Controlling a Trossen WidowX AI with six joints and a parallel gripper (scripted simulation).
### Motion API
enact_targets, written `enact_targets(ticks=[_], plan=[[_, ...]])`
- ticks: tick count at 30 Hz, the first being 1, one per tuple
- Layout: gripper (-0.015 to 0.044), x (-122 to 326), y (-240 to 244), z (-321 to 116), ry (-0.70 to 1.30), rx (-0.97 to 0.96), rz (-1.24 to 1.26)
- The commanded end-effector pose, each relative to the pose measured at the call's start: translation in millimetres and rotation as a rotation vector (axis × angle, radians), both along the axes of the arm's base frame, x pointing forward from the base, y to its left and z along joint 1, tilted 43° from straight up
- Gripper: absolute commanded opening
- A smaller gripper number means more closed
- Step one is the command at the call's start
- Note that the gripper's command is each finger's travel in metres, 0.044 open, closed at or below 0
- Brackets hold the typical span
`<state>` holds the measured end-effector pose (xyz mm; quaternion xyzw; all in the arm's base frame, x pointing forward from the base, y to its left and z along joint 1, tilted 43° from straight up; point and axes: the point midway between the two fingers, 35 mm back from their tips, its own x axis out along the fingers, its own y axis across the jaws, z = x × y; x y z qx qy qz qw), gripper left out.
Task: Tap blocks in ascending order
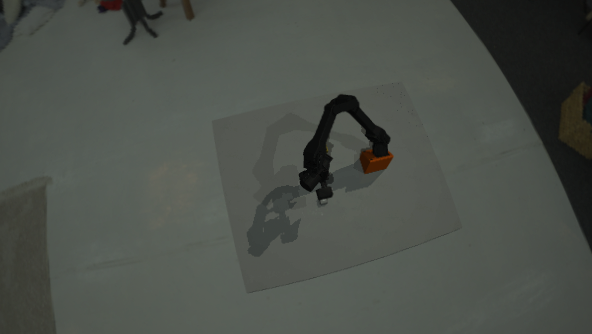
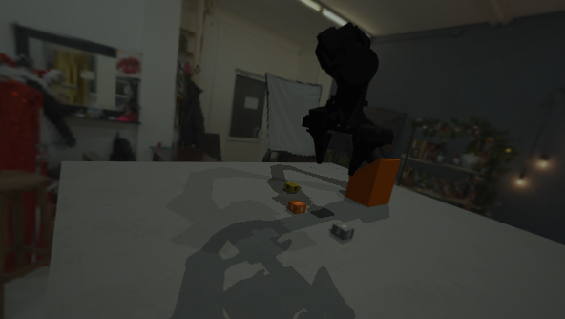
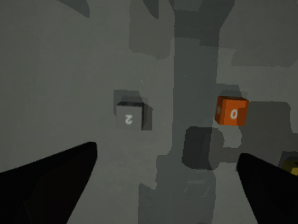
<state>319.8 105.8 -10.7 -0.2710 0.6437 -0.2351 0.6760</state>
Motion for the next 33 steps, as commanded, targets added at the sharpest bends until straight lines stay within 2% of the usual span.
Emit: enact_targets(ticks=[1, 25, 33], plan=[[0.0400, -9, 29, -32, 0.013, -0.008, 0.003], [0.0400, -9, 29, -32, 0.013, -0.008, 0.003], [0.0400, -8, -56, 46, 0.015, -0.013, 0.003]])
